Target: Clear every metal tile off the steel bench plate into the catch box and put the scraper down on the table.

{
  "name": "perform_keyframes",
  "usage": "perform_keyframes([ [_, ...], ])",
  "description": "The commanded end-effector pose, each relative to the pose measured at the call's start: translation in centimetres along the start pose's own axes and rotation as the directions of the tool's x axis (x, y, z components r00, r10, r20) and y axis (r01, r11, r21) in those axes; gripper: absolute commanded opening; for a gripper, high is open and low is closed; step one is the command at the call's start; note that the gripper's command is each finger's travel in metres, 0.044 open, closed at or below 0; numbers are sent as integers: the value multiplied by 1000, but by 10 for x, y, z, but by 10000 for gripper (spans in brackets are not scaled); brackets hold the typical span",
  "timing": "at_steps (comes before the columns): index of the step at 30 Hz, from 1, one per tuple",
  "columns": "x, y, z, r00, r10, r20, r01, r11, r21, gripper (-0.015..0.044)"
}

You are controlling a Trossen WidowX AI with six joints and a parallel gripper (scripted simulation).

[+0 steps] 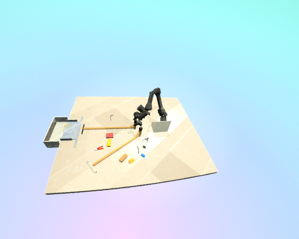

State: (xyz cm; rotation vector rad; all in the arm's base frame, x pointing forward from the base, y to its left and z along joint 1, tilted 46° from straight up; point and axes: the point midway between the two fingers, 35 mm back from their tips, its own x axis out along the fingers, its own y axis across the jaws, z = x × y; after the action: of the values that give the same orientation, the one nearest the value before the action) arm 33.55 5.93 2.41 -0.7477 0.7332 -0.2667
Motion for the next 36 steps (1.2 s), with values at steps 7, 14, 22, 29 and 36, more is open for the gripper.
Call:
perform_keyframes([
  [7, -16, 11, 8, 999, 38, 22, -38, 999, 22, 440],
  [14, -24, 14, 12, 999, 43, 14, -43, 999, 23, 440],
  [22, -32, 16, 16, 999, 45, 4, -45, 999, 22, 440],
  [29, -40, 18, 20, 999, 46, -4, -46, 999, 21, 440],
  [36, -48, 18, 23, 999, 45, -11, -45, 999, 19, 440],
])
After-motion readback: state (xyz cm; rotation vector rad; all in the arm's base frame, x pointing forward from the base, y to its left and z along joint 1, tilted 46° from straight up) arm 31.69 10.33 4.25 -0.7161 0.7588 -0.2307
